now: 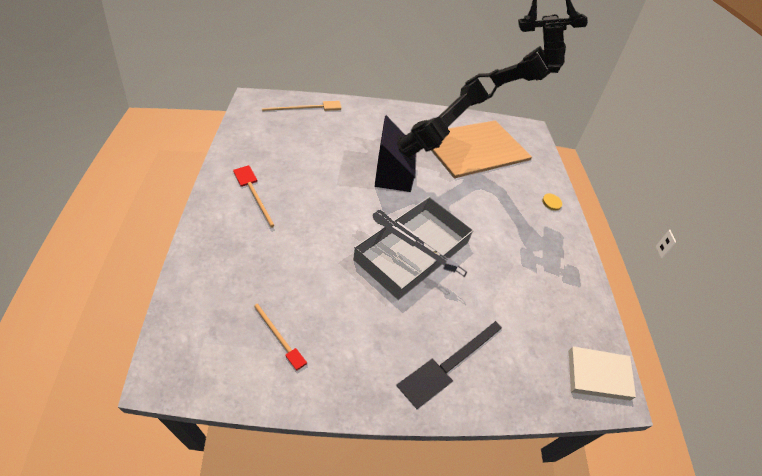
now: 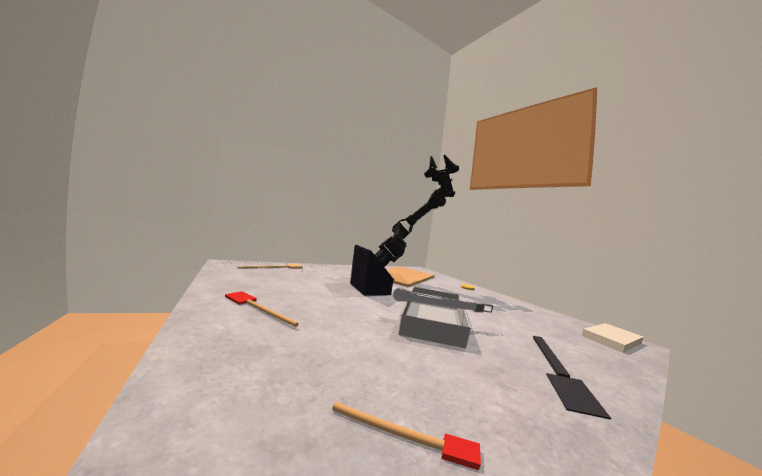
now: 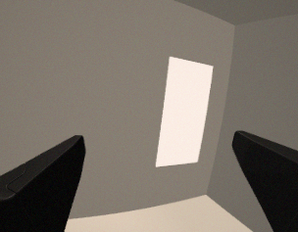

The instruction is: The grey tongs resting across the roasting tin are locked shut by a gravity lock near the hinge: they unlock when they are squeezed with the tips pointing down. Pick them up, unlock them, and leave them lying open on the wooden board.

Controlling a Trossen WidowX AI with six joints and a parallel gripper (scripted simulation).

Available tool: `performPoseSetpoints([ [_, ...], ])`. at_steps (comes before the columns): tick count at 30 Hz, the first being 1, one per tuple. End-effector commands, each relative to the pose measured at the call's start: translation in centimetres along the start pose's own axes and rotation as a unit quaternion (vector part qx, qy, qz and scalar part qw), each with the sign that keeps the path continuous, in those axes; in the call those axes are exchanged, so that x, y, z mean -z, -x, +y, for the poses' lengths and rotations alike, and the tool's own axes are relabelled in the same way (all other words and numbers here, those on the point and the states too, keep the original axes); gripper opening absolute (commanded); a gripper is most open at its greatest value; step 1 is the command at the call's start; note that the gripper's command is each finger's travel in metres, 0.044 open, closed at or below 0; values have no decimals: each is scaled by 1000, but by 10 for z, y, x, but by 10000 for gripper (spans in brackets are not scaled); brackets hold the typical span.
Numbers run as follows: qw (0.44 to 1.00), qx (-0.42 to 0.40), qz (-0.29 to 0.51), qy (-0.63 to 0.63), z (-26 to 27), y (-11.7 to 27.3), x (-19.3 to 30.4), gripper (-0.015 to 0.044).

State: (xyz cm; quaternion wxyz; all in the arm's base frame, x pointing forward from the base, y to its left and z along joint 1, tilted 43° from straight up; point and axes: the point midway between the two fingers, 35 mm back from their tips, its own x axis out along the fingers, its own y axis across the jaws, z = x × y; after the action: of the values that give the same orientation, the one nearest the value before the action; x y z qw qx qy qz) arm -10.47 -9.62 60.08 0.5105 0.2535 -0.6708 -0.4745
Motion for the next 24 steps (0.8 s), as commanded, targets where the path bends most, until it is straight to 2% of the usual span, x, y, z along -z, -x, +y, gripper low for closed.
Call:
performPoseSetpoints([
  [1, 1000, -2, 2, 6, 1, 0, 3, 426],
  [6, 995, -31, 41, 91, 7, -3, 46, 440],
  [12, 952, -101, 131, 258, 8, 2, 142, 440],
  [17, 881, -162, 214, 388, -9, 17, 227, 440],
  [24, 748, -242, 333, 521, -56, 56, 331, 440],
])
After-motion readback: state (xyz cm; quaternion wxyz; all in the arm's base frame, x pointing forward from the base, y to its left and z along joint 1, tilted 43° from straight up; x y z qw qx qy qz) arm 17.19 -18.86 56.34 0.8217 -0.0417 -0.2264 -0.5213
